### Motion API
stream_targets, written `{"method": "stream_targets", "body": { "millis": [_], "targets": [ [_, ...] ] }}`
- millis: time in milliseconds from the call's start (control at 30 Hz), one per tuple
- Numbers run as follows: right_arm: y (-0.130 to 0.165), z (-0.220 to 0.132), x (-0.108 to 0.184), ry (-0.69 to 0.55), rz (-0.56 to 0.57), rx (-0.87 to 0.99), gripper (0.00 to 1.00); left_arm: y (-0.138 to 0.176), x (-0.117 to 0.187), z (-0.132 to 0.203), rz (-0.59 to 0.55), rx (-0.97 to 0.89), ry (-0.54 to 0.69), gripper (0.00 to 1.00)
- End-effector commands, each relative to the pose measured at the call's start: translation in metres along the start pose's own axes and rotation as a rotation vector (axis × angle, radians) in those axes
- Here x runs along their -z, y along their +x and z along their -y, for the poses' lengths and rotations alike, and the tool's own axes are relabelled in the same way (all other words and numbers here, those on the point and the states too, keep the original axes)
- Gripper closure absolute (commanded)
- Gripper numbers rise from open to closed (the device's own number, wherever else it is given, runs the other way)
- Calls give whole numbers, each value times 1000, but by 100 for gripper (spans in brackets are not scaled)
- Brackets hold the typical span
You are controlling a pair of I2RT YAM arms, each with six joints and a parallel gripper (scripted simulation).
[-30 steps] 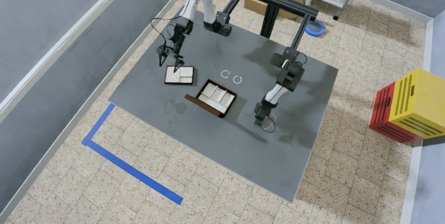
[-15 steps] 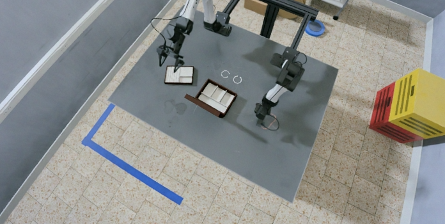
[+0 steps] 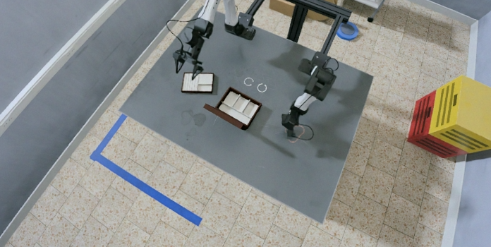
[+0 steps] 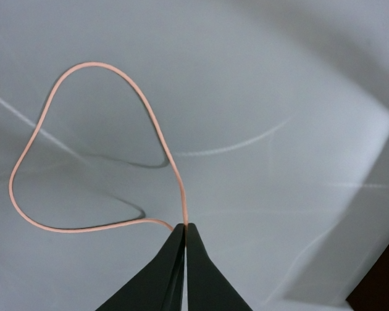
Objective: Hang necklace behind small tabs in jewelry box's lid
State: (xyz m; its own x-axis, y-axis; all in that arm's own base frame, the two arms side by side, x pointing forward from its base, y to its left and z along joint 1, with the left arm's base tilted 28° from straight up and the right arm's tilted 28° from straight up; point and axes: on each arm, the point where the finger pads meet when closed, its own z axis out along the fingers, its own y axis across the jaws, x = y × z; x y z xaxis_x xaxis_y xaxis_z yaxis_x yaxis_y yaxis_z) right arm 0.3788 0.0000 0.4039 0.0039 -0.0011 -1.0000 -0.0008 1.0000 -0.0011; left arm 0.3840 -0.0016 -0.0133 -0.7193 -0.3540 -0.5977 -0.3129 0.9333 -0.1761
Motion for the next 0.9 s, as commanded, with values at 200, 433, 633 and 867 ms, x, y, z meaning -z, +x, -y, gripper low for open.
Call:
{"method": "stream_targets", "body": {
  "millis": [200, 433, 633, 867],
  "targets": [
    [-21, -4, 8, -8, 53, -4, 0, -26, 10, 13, 140, 138, 85, 97],
    [-21, -4, 8, -8, 53, -4, 0, -28, 13, 14, 186, 225, 120, 97],
    [-21, -4, 8, -8, 53, -4, 0, -29, 16, 16, 207, 268, 146, 97],
    [-21, -4, 8, -8, 53, -4, 0, -32, 20, 15, 251, 359, 183, 97]
  ]
}}
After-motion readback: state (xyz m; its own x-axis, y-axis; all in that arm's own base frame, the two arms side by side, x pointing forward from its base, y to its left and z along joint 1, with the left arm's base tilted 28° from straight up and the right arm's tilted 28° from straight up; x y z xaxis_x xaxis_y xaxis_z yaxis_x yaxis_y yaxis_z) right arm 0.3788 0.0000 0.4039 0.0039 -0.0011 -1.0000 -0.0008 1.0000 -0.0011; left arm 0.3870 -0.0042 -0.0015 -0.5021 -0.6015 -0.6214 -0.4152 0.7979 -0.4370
